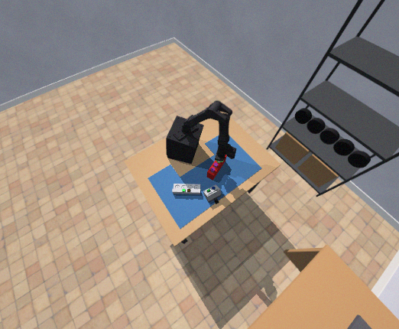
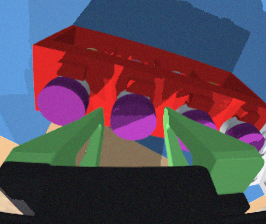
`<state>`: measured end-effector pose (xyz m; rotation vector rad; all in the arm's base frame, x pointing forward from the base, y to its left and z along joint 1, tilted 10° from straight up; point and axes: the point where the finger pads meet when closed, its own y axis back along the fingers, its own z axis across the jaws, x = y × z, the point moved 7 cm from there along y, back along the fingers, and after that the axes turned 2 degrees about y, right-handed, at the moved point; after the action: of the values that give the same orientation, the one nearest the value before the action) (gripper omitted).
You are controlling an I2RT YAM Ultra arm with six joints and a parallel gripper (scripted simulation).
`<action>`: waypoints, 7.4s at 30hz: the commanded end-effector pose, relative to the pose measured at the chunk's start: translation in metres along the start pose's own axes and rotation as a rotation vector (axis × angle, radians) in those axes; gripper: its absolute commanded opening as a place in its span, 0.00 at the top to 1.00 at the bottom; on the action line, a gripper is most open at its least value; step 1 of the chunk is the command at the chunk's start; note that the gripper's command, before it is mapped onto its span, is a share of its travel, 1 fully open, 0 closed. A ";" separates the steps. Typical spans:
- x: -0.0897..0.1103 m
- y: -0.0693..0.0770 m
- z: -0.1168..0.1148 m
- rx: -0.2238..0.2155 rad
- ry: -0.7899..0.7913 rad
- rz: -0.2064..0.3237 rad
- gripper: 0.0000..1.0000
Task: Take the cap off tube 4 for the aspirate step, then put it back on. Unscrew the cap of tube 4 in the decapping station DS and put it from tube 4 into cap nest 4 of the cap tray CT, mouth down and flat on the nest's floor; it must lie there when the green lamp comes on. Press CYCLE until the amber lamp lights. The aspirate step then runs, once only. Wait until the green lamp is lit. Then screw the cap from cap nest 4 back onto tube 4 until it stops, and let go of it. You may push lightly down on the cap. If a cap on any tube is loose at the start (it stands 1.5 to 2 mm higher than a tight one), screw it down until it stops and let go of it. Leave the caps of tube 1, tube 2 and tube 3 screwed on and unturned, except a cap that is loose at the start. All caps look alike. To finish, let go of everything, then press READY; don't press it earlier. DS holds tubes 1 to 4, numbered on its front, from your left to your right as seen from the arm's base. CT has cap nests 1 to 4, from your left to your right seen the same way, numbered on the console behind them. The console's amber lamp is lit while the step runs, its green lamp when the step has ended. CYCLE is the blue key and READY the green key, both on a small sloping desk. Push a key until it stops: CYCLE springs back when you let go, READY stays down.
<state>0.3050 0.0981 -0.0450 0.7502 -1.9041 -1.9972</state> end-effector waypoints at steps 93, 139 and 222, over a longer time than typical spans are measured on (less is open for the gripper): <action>-0.003 0.045 -0.001 -0.001 -0.488 -0.015 0.51; -0.003 0.045 -0.001 -0.001 -0.488 -0.015 0.51; 0.014 0.000 -0.051 0.003 -0.169 -0.014 0.51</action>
<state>0.3174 0.0477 -0.0491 0.5945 -1.9923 -2.1222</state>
